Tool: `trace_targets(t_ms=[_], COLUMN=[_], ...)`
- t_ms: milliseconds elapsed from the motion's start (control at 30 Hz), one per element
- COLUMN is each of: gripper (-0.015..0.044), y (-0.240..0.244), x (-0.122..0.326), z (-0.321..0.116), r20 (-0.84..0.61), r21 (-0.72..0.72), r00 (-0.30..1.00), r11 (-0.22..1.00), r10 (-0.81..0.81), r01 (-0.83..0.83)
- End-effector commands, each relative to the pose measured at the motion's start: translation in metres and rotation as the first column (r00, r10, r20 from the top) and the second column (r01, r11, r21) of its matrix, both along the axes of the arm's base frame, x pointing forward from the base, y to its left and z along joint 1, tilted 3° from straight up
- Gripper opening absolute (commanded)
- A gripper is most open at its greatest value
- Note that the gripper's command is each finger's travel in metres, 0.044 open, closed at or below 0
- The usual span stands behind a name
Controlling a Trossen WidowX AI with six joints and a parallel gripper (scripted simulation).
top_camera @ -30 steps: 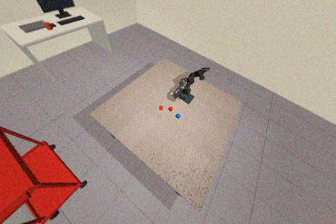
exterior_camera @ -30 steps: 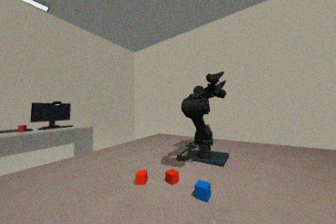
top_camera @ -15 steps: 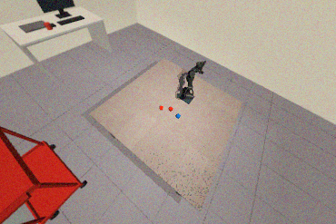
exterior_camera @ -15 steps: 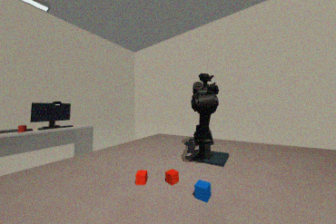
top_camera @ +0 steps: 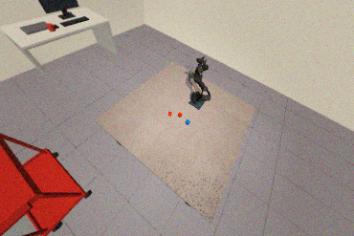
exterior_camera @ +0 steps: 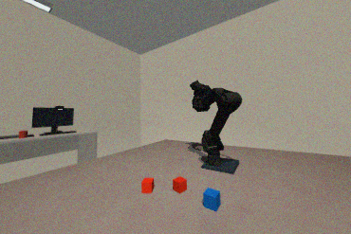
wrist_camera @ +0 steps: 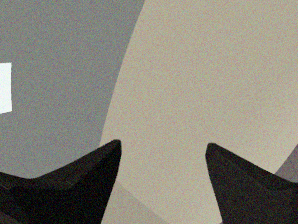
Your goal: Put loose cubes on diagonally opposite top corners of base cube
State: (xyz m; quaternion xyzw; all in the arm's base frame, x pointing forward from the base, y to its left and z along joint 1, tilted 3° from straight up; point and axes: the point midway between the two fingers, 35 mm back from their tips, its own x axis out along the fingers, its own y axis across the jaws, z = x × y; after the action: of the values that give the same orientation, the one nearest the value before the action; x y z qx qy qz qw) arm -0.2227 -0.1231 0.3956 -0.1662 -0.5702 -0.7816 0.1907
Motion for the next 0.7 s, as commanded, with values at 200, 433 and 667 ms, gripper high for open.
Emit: trace_targets(t_ms=[200, 433, 667], gripper=[0.0265, 0.0265, 0.0265], y=[-0.099, -0.154, -0.197], x=[0.029, 0.070, 0.125], z=[-0.021, -0.040, -0.062], r20=[0.072, 0.096, 0.110], r21=[0.444, 0.688, 0.867], r00=[0.976, 0.933, 0.859], r11=[0.870, 0.655, 0.374], r10=[0.204, 0.347, 0.499], r01=[-0.214, -0.314, -0.329])
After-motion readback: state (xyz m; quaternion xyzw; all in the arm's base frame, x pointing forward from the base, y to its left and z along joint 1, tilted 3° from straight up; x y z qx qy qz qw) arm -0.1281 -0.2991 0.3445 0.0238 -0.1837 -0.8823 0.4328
